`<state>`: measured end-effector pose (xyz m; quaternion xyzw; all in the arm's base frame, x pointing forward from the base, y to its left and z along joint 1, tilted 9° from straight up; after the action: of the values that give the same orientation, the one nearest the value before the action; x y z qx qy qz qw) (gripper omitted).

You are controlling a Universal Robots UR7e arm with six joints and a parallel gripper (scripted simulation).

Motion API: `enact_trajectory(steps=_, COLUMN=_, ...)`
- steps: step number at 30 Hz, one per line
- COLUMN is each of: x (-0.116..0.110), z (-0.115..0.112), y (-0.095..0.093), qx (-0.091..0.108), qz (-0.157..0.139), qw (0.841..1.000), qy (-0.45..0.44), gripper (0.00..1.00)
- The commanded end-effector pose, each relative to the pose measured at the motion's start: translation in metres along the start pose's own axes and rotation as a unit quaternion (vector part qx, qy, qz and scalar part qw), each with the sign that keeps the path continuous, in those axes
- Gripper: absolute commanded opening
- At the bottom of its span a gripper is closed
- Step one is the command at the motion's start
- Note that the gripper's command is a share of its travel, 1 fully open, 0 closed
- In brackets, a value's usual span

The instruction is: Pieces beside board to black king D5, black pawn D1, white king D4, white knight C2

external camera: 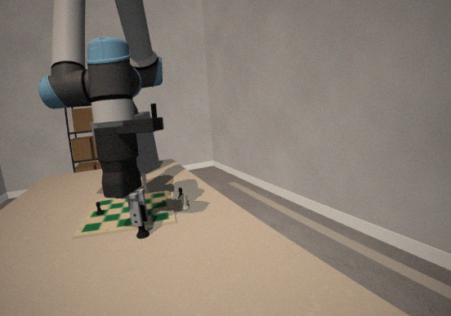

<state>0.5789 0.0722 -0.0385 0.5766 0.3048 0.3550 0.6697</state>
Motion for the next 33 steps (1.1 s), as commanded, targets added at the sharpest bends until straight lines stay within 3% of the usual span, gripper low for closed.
enact_trajectory(steps=1, x=0.000, z=0.001, y=0.000, qx=-0.001, qz=0.001, qw=1.000, qy=0.000, gripper=0.00)
enact_trajectory(steps=8, x=0.000, z=0.000, y=0.008, qx=0.000, qz=0.000, qw=1.000, qy=0.000, gripper=0.00)
enact_trajectory(steps=15, x=0.000, z=-0.001, y=0.041, qx=0.000, qz=0.000, qw=1.000, qy=0.001, gripper=0.00)
enact_trajectory(steps=17, x=0.000, z=-0.001, y=0.041, qx=0.000, qz=0.000, qw=1.000, qy=0.001, gripper=0.00)
enact_trajectory(steps=26, x=0.000, z=-0.001, y=0.089, qx=0.000, qz=0.000, qw=1.000, qy=0.001, gripper=0.00)
enact_trajectory(steps=33, x=0.000, z=0.000, y=0.101, qx=-0.001, qz=0.001, qw=1.000, qy=0.000, gripper=0.00)
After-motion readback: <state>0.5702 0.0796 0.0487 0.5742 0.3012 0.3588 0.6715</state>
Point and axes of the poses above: the point where the finger pads meet when closed, its own y axis back along the fingers, its own z axis across the jaws, x = y × z, the point moved 10 cm from there along y, back along the fingers, and after that the axes turned 6 degrees about -y, right-handed, at the moved point
